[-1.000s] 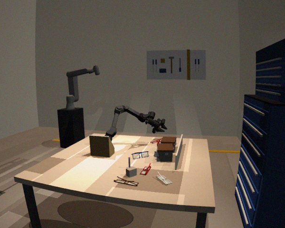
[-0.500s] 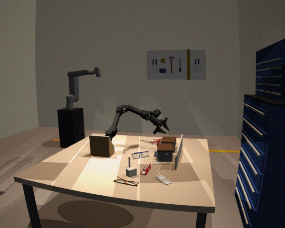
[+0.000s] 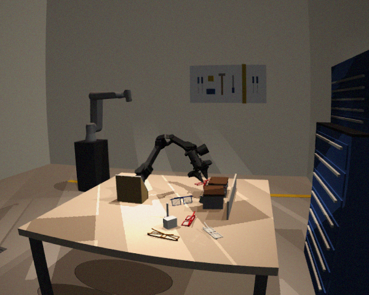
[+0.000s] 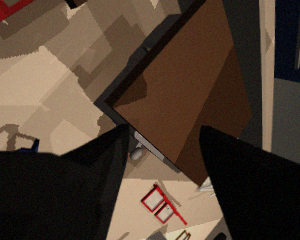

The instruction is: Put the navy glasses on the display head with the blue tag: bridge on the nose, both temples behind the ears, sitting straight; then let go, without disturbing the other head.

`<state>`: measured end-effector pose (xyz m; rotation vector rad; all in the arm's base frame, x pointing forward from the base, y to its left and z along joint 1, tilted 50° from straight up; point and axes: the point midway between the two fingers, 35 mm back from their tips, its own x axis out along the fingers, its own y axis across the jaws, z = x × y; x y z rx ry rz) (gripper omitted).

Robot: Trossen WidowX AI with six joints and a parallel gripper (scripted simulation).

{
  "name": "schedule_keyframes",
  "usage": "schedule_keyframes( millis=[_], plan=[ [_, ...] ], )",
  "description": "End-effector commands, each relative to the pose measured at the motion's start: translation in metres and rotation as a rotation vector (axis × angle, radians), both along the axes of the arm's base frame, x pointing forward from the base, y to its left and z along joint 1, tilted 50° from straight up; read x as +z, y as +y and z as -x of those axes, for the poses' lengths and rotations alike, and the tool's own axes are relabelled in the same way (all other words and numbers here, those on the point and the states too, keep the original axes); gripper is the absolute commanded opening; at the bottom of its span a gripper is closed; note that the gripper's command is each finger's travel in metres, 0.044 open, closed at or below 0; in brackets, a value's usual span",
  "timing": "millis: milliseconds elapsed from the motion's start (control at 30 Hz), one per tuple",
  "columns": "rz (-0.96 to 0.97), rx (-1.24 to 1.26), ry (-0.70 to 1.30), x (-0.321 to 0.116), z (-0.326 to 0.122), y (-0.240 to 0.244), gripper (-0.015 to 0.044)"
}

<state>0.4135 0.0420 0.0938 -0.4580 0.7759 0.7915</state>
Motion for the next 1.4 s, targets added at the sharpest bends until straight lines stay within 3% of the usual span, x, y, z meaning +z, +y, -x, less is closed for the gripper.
schedule_keyframes(
  millis=[0, 267, 433, 633, 733, 1367],
  plan=[
    [-0.015, 0.013, 0.081, -0.022, 0.014, -0.010, 0.0200],
    [-0.172, 0.115, 0.424, -0.093, 0.097, -0.030, 0.0200],
    [-0.351, 0.150, 0.589, -0.108, 0.147, -0.030, 0.0200],
    [-0.359, 0.151, 0.595, -0.108, 0.149, -0.030, 0.0200],
    [-0.359, 0.151, 0.595, -0.108, 0.149, -0.030, 0.0121],
    [-0.358, 0.149, 0.595, -0.119, 0.148, -0.019, 0.0120]
  ],
)
